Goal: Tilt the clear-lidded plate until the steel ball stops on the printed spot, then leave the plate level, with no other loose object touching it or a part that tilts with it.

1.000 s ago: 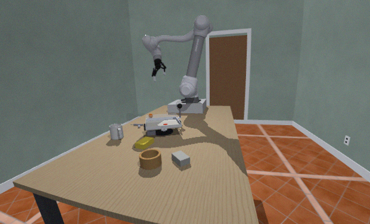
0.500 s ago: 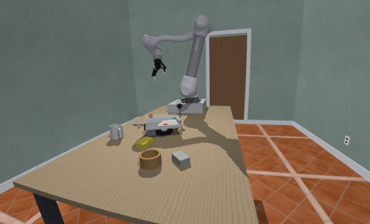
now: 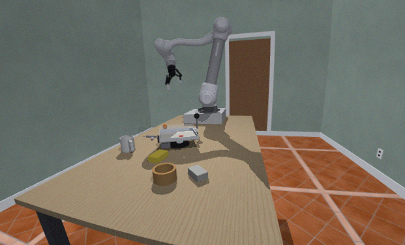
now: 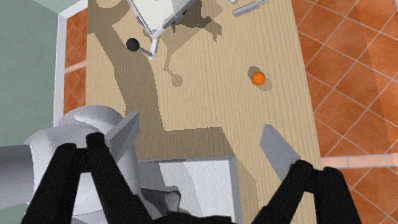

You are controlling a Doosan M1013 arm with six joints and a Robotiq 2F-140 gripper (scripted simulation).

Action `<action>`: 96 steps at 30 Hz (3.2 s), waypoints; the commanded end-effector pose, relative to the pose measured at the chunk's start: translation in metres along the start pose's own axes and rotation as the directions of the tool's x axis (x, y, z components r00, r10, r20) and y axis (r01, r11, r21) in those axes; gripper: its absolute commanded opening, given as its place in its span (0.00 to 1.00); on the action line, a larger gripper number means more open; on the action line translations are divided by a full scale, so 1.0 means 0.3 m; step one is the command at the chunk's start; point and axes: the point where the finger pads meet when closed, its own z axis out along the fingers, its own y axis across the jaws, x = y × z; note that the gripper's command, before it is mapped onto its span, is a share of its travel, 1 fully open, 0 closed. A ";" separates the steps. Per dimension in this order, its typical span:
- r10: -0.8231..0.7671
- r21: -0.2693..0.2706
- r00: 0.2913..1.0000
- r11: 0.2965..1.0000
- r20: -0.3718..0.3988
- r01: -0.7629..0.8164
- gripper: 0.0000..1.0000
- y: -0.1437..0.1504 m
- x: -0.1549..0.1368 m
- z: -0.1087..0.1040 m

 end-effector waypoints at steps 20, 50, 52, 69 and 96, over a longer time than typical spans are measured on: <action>-0.599 0.127 0.704 0.788 0.381 0.602 1.00 -0.213 0.243 0.563; -0.910 0.346 -0.048 0.107 0.411 0.932 1.00 -0.835 0.343 1.188; -0.910 0.346 -0.048 0.107 0.411 0.932 0.36 -0.835 0.343 1.188; -0.910 0.346 -0.048 0.107 0.411 0.932 0.36 -0.835 0.343 1.188; -0.910 0.346 -0.048 0.107 0.411 0.932 0.36 -0.834 0.342 1.190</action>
